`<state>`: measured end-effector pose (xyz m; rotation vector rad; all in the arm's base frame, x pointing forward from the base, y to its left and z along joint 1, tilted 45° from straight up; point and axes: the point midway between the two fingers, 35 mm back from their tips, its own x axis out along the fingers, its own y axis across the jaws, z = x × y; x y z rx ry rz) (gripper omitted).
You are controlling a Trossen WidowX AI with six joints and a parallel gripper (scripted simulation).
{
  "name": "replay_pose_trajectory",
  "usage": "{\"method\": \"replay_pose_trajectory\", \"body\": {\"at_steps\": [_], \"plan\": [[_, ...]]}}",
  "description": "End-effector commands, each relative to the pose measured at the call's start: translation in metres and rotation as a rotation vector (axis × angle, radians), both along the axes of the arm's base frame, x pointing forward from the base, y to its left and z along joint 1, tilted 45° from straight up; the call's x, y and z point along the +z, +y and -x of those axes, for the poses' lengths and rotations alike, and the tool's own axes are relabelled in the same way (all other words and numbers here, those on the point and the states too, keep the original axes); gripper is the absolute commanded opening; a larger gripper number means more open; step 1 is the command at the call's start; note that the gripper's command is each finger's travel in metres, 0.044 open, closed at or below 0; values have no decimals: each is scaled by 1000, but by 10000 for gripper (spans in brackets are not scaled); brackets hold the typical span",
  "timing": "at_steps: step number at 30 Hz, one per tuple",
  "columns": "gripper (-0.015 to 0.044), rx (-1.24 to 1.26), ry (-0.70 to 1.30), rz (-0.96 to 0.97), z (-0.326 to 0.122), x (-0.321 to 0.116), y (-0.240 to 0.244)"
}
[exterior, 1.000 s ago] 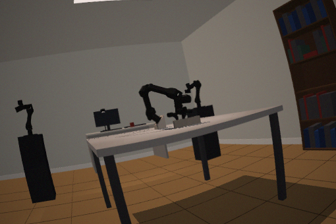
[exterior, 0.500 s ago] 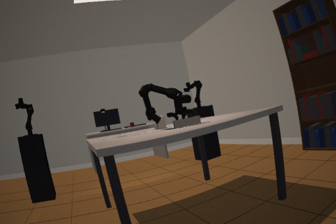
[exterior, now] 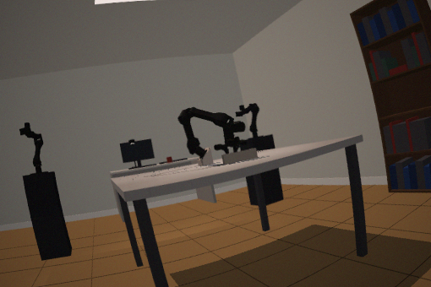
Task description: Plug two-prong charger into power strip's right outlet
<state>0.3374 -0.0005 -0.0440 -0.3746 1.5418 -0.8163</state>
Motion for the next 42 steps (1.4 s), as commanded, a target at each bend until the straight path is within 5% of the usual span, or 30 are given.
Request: {"method": "replay_pose_trajectory", "body": {"at_steps": [1, 10, 42], "plan": [[210, 2, -6, 1, -2, 1, 1], [440, 2, -6, 1, -2, 1, 1], [440, 12, -36, 10, 5, -1, 2]]}}
